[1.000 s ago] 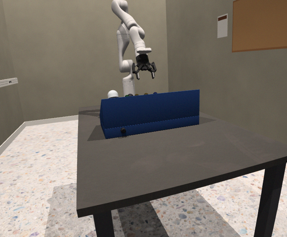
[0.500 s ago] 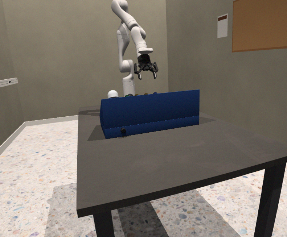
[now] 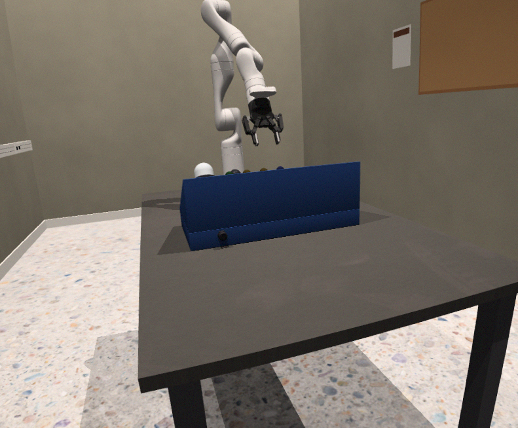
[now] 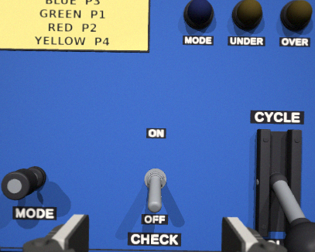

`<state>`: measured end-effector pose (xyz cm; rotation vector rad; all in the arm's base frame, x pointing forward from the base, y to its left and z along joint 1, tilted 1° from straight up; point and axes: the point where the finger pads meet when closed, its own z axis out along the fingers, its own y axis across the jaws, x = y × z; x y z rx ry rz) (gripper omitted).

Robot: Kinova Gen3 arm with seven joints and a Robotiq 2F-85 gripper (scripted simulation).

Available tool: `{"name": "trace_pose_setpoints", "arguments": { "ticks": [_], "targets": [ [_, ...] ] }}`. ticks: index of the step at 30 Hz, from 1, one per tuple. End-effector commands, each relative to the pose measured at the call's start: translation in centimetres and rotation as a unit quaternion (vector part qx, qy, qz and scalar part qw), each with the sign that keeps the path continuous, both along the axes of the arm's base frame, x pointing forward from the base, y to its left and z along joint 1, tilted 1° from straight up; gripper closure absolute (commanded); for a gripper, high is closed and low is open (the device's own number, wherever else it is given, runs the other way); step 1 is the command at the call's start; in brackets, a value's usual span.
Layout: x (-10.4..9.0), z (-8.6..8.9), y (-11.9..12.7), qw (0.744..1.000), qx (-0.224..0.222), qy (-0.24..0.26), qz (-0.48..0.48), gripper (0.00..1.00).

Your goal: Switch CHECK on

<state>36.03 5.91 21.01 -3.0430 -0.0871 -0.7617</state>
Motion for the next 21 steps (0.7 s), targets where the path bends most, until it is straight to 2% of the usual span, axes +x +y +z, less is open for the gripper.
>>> {"name": "trace_pose_setpoints", "arguments": {
  "ticks": [1, 21],
  "targets": [
    [0.04, 0.05, 0.01, 1.0, 0.0, -0.001, 0.0, 0.23],
    [-0.16, -0.06, 0.0, 1.0, 0.0, -0.001, 0.0, 0.23]
  ]
}}
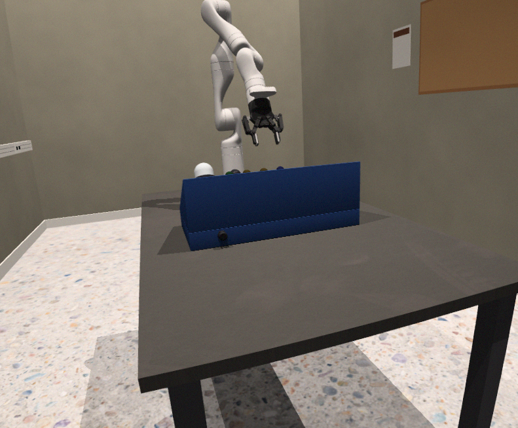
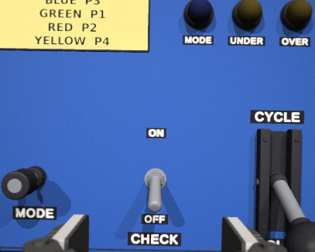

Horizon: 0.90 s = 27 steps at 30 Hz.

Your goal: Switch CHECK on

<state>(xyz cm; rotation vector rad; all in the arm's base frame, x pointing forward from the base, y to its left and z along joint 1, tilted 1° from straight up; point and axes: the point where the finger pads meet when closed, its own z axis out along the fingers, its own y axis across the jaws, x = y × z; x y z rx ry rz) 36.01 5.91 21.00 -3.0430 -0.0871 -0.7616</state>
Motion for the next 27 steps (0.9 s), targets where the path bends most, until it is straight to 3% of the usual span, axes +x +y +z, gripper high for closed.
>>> {"name": "trace_pose_setpoints", "arguments": {
  "ticks": [1, 3, 8, 11, 12, 27],
  "targets": [
    [-0.1, 0.0, 0.0, 1.0, 0.0, -0.001, 0.0, 0.23],
    [-0.5, -0.2, 0.0, 1.0, 0.0, -0.001, 0.0, 0.23],
    [-3.9, -2.0, -0.2, 1.0, 0.0, -0.001, 0.0, 0.23],
    [-4.5, -2.3, -0.3, 1.0, 0.0, 0.0, 0.0, 0.23],
    [-4.5, -2.3, -0.3, 1.0, 0.0, 0.0, 0.0, 0.9],
    [-4.5, -2.3, -0.3, 1.0, 0.0, 0.0, 0.0, 0.9]
  ]
}}
